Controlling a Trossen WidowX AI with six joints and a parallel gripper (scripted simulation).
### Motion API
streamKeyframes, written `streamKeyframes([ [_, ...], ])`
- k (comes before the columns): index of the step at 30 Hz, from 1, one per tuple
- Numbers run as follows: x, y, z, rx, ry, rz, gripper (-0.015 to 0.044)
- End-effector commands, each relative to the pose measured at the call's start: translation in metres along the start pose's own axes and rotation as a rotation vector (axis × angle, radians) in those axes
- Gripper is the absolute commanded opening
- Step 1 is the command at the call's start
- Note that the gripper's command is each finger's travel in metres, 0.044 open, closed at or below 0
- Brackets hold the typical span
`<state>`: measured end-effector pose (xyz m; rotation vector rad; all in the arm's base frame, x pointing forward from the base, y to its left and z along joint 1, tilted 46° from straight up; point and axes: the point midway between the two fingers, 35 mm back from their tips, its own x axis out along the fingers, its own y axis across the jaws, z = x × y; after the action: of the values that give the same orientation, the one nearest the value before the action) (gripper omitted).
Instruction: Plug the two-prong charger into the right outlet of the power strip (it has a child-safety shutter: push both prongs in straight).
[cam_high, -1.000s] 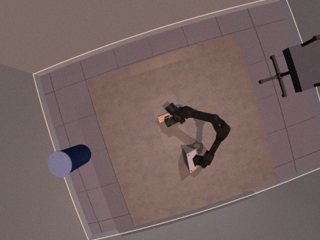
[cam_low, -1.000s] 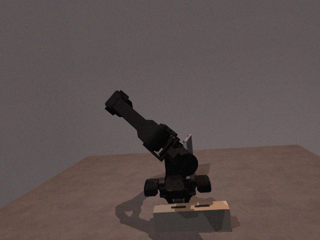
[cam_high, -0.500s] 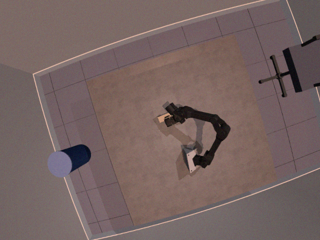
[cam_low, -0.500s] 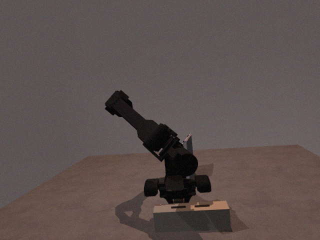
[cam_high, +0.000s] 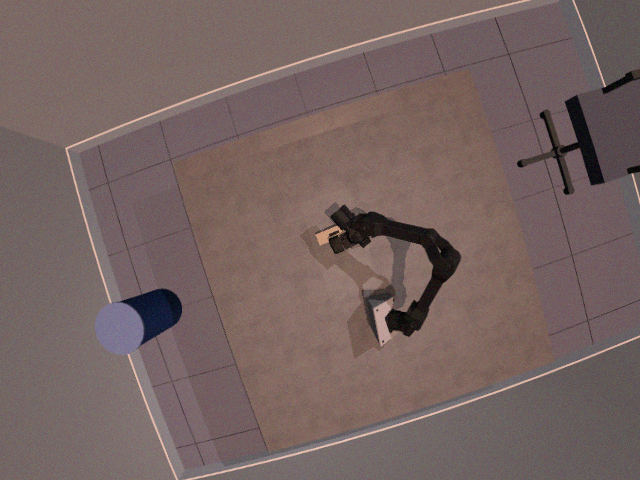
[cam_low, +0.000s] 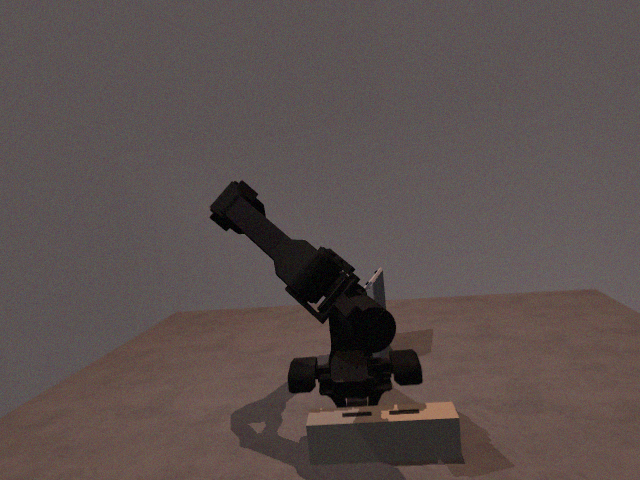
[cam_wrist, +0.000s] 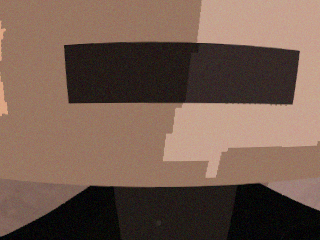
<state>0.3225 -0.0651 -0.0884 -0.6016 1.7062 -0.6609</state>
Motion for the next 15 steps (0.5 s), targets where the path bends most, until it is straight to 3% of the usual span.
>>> streamKeyframes([
  [1,-0.0025,-0.0018,0.0075,0.023,-0.020,0.001,0.0000],
  [15,-0.0010,-0.0020,0.0080,0.023,-0.020,0.001,0.0000],
])
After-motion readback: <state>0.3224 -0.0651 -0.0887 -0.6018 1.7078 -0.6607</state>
